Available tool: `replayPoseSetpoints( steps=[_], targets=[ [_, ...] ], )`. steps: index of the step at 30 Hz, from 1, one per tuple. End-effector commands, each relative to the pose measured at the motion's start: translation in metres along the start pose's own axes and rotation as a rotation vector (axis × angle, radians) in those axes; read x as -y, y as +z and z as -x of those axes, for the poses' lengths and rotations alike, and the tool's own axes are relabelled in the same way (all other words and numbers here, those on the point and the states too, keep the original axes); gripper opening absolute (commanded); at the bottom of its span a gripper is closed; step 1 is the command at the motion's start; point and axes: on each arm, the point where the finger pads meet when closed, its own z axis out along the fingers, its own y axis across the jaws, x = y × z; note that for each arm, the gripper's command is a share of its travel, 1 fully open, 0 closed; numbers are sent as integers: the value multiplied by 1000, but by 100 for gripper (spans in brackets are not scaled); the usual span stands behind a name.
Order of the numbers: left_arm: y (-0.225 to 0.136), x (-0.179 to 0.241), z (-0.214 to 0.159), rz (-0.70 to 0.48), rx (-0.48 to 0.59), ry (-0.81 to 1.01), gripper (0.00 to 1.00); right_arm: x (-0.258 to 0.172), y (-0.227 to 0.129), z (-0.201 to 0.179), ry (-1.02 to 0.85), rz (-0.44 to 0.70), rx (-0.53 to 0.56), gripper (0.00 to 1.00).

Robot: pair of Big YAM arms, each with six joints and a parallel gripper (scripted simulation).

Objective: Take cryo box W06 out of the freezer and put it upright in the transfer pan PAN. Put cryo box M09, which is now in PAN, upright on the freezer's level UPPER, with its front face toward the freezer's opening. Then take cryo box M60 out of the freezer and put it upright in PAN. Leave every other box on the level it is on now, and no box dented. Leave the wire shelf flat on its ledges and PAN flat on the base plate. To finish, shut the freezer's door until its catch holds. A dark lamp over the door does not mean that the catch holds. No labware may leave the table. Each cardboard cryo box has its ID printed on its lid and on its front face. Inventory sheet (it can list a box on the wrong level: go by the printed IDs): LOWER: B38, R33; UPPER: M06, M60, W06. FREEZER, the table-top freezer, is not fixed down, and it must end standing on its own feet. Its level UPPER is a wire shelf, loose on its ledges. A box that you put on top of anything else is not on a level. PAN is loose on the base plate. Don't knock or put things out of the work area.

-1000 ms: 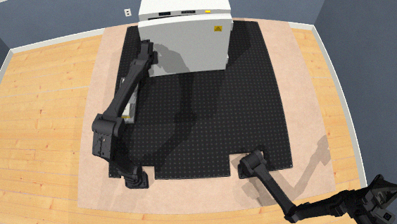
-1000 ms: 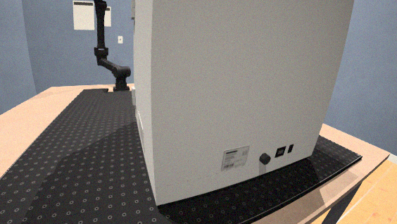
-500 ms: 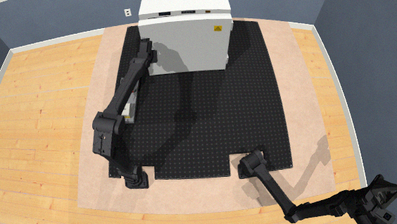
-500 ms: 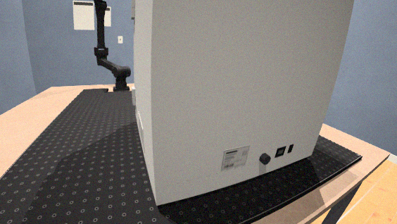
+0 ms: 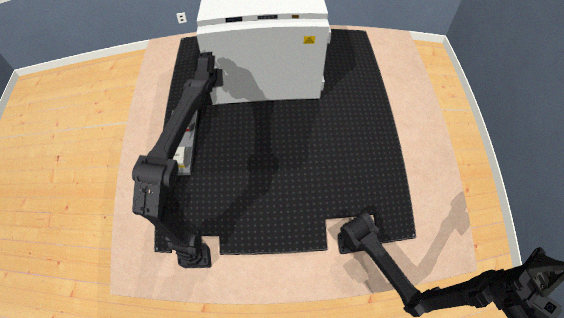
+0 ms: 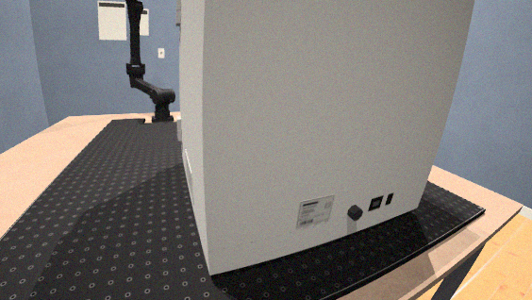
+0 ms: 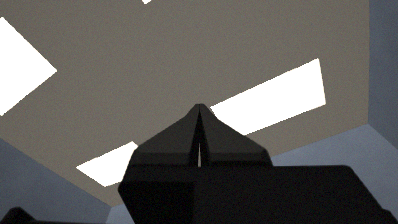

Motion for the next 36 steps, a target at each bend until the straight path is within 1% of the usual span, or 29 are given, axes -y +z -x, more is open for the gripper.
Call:
replayPoseSetpoints(
  steps=[1, 28, 29, 30, 36],
  targets=[
    [4, -5, 27, -2, 47, 3, 100, 0, 3, -14, -11, 3, -31, 0],
    [3, 0, 25, -7, 45, 8, 100, 0, 3, -14, -11, 3, -31, 0],
    [6, 4, -3, 4, -6, -5, 100, 0, 3, -14, -11, 3, -31, 0],
    [-16, 5, 10, -3, 27, -9, 100, 0, 3, -14, -11, 3, -31, 0],
    [-30, 5, 3, -2, 23, -8, 100, 0, 3, -14, -11, 3, -31, 0]
  ],
)
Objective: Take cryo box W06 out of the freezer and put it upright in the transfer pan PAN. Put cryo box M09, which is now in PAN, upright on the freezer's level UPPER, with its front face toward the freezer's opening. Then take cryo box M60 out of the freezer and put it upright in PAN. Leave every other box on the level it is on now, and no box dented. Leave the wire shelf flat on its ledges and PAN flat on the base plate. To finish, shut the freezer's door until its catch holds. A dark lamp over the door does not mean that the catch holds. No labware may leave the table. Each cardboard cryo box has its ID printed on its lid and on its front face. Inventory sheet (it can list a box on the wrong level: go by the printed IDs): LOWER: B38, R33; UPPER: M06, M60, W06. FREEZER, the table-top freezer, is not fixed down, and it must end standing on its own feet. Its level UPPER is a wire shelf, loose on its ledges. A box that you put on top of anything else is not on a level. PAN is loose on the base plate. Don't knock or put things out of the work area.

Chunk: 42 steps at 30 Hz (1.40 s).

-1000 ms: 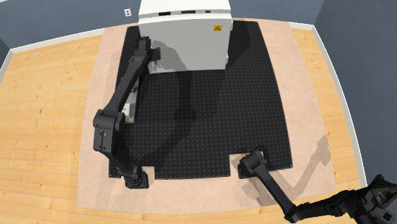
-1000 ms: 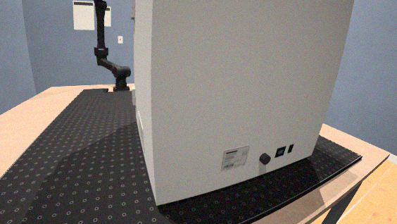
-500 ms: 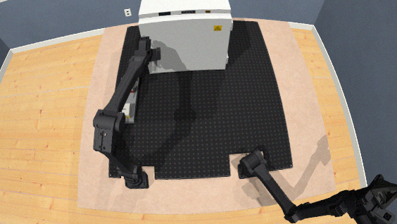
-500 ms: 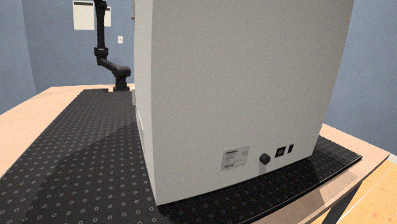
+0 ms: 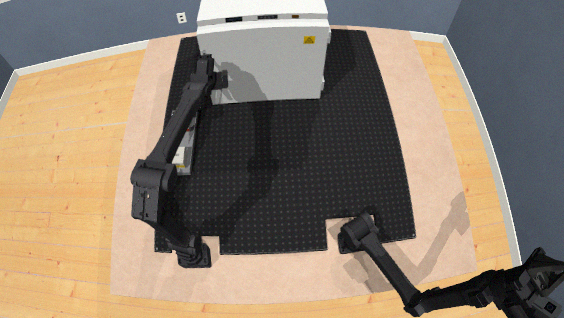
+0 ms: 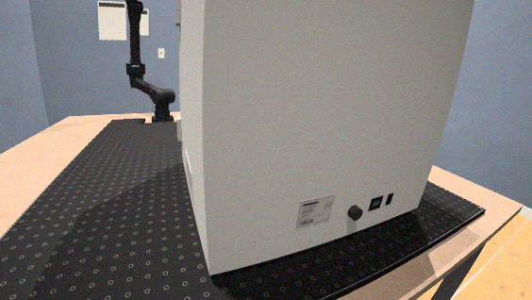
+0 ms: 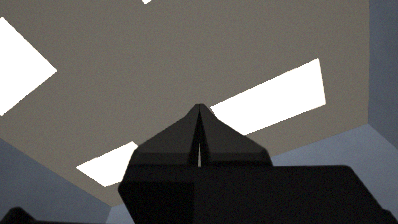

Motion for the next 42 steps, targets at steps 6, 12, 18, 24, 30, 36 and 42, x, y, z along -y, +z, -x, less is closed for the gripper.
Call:
replayPoseSetpoints(
  steps=[6, 12, 18, 24, 30, 36, 42],
  targets=[
    [-29, 7, 7, -7, 25, -14, 100, 0, 3, -14, -11, 3, -31, 0],
    [-44, 7, 1, -7, 24, -14, 100, 0, 3, -14, -11, 3, -31, 0],
    [-56, 7, -4, -7, 24, -14, 100, 0, 3, -14, -11, 3, -31, 0],
    [-68, 7, -10, -7, 23, -14, 100, 0, 3, -14, -11, 3, -31, 0],
    [-81, 7, -16, -7, 22, -14, 100, 0, 3, -14, -11, 3, -31, 0],
    [-69, 4, -14, 3, 9, -17, 100, 0, 3, -14, -11, 3, -31, 0],
    [-70, 4, -13, 1, 13, -18, 100, 0, 3, -14, -11, 3, -31, 0]
  ],
)
